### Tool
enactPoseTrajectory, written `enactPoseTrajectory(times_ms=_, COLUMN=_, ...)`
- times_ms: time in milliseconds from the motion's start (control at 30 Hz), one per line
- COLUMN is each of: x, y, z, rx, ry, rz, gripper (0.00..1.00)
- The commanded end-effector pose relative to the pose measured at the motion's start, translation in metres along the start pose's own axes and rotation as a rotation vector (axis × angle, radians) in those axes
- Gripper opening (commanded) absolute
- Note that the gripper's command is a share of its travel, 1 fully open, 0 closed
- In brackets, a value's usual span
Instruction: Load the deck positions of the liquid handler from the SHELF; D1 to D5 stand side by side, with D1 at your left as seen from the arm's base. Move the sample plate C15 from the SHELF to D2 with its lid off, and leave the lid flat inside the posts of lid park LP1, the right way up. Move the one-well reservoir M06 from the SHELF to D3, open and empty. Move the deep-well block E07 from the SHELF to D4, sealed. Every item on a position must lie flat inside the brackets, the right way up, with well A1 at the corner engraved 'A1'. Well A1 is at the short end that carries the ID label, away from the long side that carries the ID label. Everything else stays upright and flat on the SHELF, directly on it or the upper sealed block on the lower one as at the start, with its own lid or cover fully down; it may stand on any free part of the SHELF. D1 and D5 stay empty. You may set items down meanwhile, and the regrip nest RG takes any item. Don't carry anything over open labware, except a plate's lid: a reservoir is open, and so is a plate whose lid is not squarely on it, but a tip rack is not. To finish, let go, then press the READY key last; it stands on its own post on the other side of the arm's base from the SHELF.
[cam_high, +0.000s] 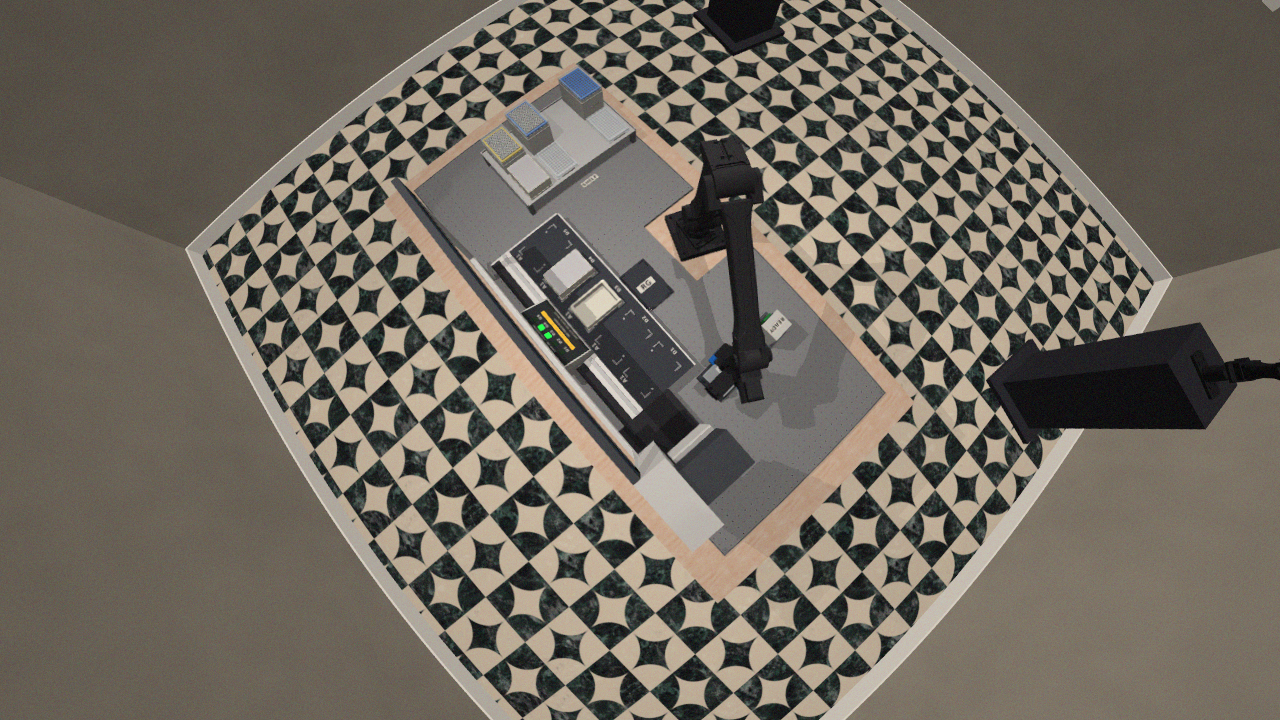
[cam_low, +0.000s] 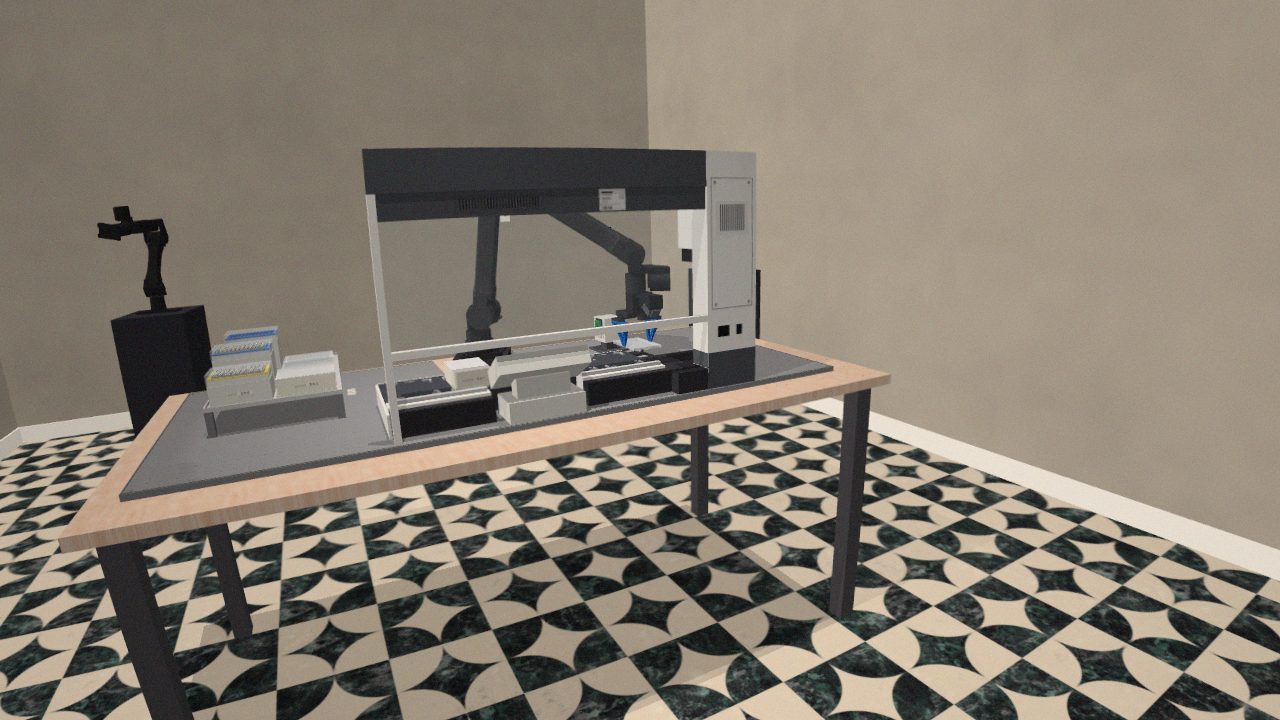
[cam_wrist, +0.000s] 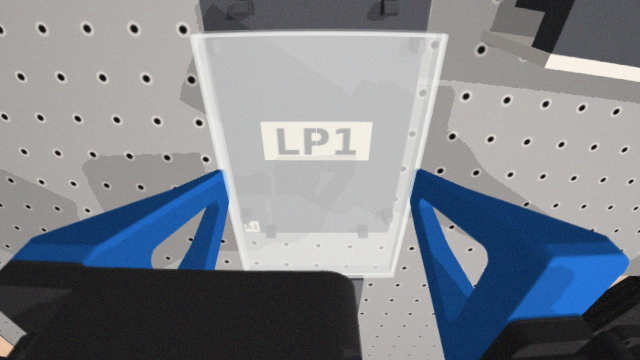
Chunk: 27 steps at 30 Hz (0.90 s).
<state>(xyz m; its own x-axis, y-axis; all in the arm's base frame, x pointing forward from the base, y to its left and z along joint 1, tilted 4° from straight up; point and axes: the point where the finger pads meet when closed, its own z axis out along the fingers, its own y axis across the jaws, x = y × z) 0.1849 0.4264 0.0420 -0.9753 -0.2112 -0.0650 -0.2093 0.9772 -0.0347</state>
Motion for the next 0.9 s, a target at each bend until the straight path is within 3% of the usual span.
enactPoseTrajectory(times_ms=0, x=-0.022, y=0.016, z=-0.008, rx=-0.042, ry=-0.034, rz=0.010, gripper=0.00)
enactPoseTrajectory(times_ms=100, x=-0.010, y=0.001, z=0.011, rx=-0.008, ry=-0.010, rz=0.007, gripper=0.00)
enactPoseTrajectory(times_ms=433, x=-0.010, y=0.001, z=0.027, rx=-0.008, ry=-0.010, rz=0.007, gripper=0.00)
enactPoseTrajectory(times_ms=500, x=-0.010, y=0.001, z=0.027, rx=-0.008, ry=-0.010, rz=0.007, gripper=0.00)
enactPoseTrajectory(times_ms=533, x=-0.025, y=0.020, z=0.013, rx=-0.050, ry=-0.039, rz=0.012, gripper=0.00)
enactPoseTrajectory(times_ms=867, x=-0.018, y=0.010, z=0.016, rx=-0.030, ry=-0.026, rz=0.011, gripper=0.00)
